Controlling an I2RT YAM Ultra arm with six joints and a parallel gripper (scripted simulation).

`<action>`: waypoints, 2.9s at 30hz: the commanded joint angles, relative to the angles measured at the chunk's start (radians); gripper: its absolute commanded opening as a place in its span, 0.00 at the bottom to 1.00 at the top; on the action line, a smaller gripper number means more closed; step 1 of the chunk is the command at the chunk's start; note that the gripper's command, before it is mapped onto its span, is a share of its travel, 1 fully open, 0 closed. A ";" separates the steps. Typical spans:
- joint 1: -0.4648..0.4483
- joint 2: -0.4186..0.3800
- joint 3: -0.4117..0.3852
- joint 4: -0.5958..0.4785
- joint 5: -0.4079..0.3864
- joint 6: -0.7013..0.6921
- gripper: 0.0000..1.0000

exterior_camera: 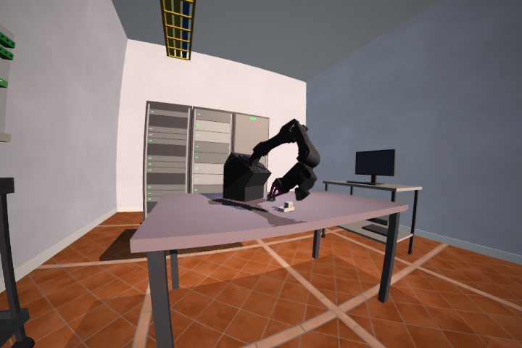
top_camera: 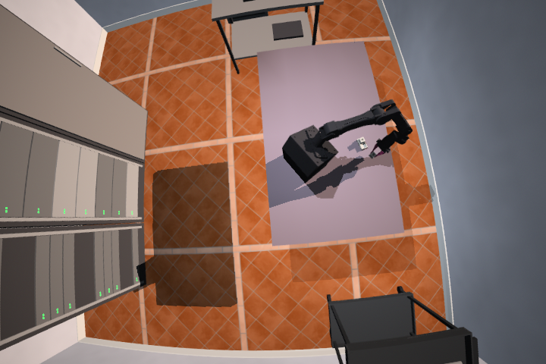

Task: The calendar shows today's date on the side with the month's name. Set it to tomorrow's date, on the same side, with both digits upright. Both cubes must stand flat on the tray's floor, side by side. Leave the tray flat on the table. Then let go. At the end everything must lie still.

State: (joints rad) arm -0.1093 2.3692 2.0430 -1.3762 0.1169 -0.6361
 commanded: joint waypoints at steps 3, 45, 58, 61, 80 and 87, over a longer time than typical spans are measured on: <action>-0.021 -0.043 -0.017 -0.011 0.012 -0.016 0.27; -0.104 -0.289 -0.424 0.386 -0.188 -0.104 0.27; -0.176 -0.425 -0.672 0.653 -0.354 -0.153 0.27; -0.172 -0.430 -0.667 0.662 -0.360 -0.155 0.27; -0.269 -0.523 -0.899 0.978 -0.580 -0.181 0.27; -0.319 -0.523 -1.043 1.179 -0.709 -0.154 0.27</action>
State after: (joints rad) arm -0.3882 1.8614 1.0607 -0.3145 -0.5049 -0.8036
